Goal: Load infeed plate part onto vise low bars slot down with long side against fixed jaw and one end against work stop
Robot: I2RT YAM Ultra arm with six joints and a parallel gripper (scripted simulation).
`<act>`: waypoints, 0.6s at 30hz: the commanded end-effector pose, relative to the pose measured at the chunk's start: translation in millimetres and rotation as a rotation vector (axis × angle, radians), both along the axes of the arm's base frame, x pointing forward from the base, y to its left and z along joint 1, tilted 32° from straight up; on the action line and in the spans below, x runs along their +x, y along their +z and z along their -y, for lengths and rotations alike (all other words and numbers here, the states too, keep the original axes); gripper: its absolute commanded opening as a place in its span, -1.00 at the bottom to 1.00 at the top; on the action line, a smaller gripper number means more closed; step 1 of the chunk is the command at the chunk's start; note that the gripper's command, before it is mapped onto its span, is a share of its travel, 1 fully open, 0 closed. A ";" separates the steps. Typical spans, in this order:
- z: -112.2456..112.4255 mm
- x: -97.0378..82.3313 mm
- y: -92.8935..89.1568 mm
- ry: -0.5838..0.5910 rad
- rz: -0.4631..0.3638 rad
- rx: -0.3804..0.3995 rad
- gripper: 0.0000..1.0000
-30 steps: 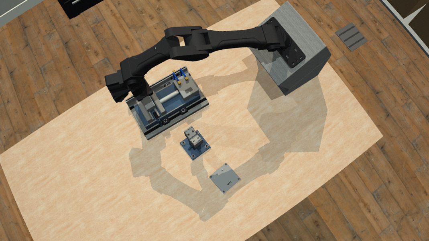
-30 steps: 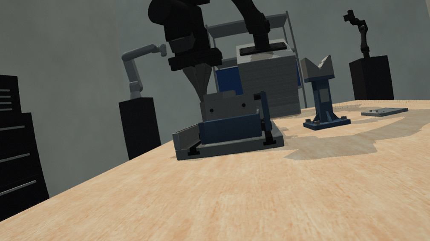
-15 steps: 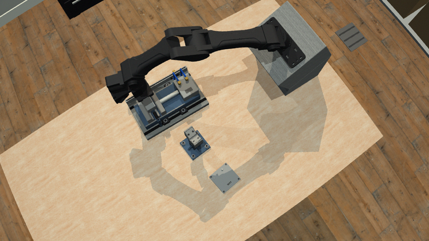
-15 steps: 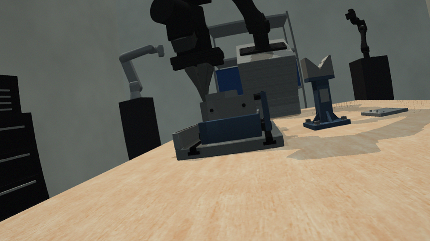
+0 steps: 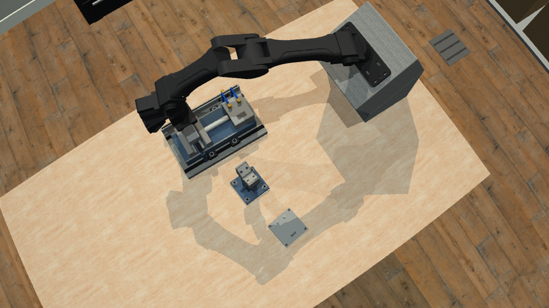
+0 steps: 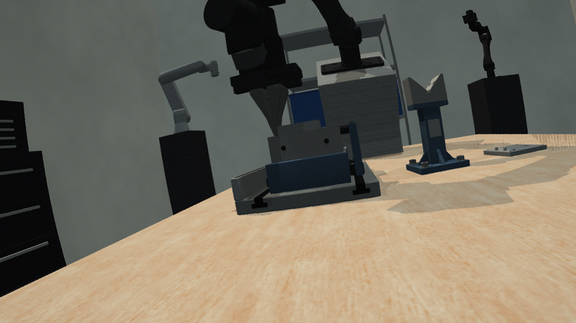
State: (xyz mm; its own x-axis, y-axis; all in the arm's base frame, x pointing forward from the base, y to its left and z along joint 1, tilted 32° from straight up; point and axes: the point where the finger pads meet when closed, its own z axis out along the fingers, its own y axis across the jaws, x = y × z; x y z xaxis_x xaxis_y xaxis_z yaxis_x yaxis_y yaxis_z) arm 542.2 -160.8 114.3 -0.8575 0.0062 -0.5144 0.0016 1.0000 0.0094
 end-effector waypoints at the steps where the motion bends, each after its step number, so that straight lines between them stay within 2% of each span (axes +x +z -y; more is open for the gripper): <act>1: -7.4 1.9 24.1 0.007 0.046 -0.006 -1.00; 13: -9.6 1.7 22.6 0.006 0.045 -0.007 -1.00; 14: -6.3 3.7 29.1 0.003 0.061 -0.010 -1.00; 18: -10.5 1.5 21.4 0.005 0.045 -0.005 -1.00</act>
State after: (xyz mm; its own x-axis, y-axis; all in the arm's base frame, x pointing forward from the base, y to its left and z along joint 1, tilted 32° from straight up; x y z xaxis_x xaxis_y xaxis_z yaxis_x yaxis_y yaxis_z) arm 542.1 -156.0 114.4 -0.8582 0.0058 -0.5133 0.0013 1.0000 0.0090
